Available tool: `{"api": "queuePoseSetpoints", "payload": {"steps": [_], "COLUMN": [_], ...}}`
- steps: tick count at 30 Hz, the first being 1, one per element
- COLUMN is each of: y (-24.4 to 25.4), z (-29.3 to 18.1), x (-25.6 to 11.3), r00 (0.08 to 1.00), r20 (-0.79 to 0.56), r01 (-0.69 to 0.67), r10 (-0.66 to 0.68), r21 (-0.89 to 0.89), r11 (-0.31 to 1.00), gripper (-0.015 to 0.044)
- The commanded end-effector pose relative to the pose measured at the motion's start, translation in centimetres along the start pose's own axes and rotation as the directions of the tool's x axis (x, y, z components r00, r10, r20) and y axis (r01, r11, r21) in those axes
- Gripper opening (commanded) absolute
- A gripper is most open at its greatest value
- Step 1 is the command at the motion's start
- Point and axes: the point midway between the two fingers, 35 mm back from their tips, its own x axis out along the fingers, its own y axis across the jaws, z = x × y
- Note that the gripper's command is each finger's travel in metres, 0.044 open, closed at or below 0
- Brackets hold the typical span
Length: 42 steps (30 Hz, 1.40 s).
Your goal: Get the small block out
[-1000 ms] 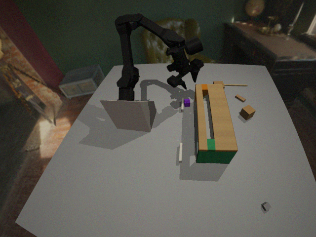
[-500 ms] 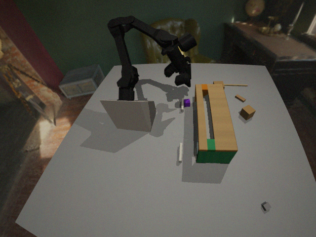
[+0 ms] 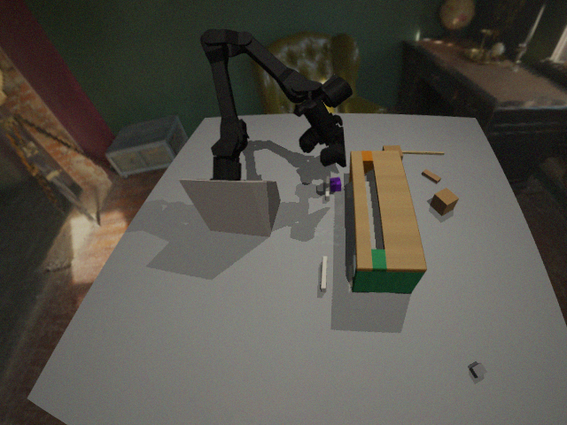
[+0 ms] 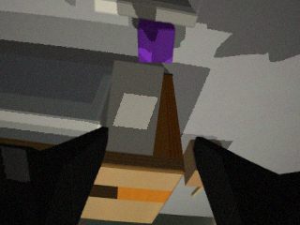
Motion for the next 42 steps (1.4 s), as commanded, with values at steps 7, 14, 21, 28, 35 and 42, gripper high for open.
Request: {"api": "queuePoseSetpoints", "payload": {"steps": [7, 14, 21, 28, 35, 42], "y": [0.3, 0.3, 0.3, 0.2, 0.2, 0.2], "z": [2.7, 3.1, 3.5, 4.0, 4.6, 5.2], "x": [4.1, 4.9, 6.0, 7.0, 8.0, 9.0], "r00": [1.000, 1.000, 1.000, 1.000, 1.000, 1.000], "r20": [0.008, 0.009, 0.009, 0.010, 0.010, 0.009], "r01": [-0.004, -0.005, -0.005, -0.005, -0.005, -0.004], "r10": [0.004, 0.005, 0.005, 0.005, 0.005, 0.003], "r21": [0.016, 0.016, 0.016, 0.017, 0.017, 0.018], "r11": [1.000, 1.000, 1.000, 1.000, 1.000, 1.000], "gripper": [0.0285, 0.0285, 0.0285, 0.0285, 0.0285, 0.0285]}}
